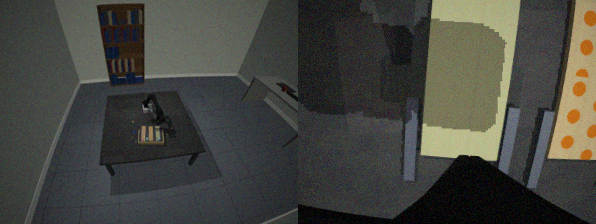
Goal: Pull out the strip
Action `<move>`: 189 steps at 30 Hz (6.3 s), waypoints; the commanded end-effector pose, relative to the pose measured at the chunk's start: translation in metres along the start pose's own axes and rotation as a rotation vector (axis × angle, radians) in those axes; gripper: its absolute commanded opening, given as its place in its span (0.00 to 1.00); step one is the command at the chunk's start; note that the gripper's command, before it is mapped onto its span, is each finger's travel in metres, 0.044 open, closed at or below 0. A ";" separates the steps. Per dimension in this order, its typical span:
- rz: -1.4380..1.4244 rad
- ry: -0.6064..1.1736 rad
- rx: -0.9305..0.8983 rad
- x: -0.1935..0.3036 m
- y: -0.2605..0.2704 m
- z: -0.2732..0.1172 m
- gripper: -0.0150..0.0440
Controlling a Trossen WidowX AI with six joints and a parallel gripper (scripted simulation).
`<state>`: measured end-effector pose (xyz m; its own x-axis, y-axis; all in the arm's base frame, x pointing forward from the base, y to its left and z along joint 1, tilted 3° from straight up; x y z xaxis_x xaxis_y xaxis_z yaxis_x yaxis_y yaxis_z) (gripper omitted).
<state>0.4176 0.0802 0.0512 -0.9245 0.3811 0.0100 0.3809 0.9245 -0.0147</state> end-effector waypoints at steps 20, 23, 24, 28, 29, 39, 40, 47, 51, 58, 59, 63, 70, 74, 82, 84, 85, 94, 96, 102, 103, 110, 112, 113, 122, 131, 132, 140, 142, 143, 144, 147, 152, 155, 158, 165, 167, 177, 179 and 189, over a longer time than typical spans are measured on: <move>0.003 0.001 -0.002 -0.001 -0.002 0.038 0.25; 0.003 0.001 -0.001 -0.001 -0.002 0.043 0.25; 0.003 0.001 -0.001 0.000 -0.002 0.045 0.25; 0.003 0.001 -0.001 0.000 -0.003 0.051 0.25; 0.003 0.001 -0.001 0.000 -0.003 0.053 0.25; 0.003 0.002 -0.001 0.001 -0.004 0.065 0.25; 0.003 0.002 -0.001 0.001 -0.004 0.065 0.25; 0.003 0.002 -0.001 0.001 -0.004 0.065 0.25; 0.003 0.002 -0.001 0.001 -0.004 0.065 0.25; 0.003 0.002 -0.001 0.001 -0.004 0.066 0.25; 0.003 0.002 -0.001 0.001 -0.004 0.066 0.25; 0.003 0.002 -0.001 0.001 -0.004 0.066 0.25; 0.003 0.002 -0.001 0.001 -0.004 0.066 0.25; 0.003 0.002 -0.001 0.001 -0.004 0.067 0.25; 0.003 0.002 -0.001 0.001 -0.004 0.067 0.25; 0.003 0.002 -0.001 0.001 -0.004 0.068 0.25; 0.003 0.002 -0.001 0.001 -0.004 0.068 0.25; 0.003 0.002 -0.001 0.001 -0.004 0.069 0.25; 0.003 0.002 -0.001 0.001 -0.004 0.069 0.25; 0.003 0.002 -0.001 0.001 -0.004 0.069 0.25; 0.003 0.002 -0.001 0.001 -0.004 0.070 0.25; 0.003 0.002 -0.001 0.001 -0.004 0.070 0.25; 0.003 0.002 -0.001 0.002 -0.004 0.070 0.25; 0.003 0.002 -0.001 0.003 -0.004 0.070 0.25; 0.003 0.003 -0.001 0.017 -0.007 0.071 0.25; 0.003 0.004 -0.001 0.030 -0.009 0.071 0.25; 0.003 0.004 -0.001 0.031 -0.009 0.071 0.25; 0.003 0.005 -0.001 0.043 -0.011 0.072 0.25; 0.003 0.006 -0.001 0.046 -0.012 0.072 0.25; 0.003 0.006 -0.001 0.048 -0.012 0.072 0.25; 0.003 0.006 -0.001 0.049 -0.012 0.072 0.25; 0.003 0.006 0.000 0.054 -0.013 0.073 0.25; 0.003 0.007 0.000 0.061 -0.015 0.073 0.25; 0.003 0.007 0.000 0.066 -0.015 0.073 0.25; 0.003 0.008 0.000 0.070 -0.016 0.073 0.25; 0.003 0.009 0.000 0.081 -0.018 0.074 0.25; 0.003 0.009 0.000 0.084 -0.018 0.074 0.25; 0.003 0.010 0.000 0.099 -0.021 0.074 0.25; 0.003 0.010 0.000 0.102 -0.021 0.074 0.25; 0.003 0.012 0.000 0.116 -0.024 0.074 0.25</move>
<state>0.3127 0.1012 -0.0158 -0.9232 0.3842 -0.0056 0.3842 0.9232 -0.0024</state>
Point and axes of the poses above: the point midway between the two fingers, 35 mm back from their tips, its own z axis out along the fingers, its own y axis across the jaws, x = y × z, the point moved 2 cm from there along -z, back along the fingers, and after that the axes turned 10 degrees about z, right-handed, at the moved point
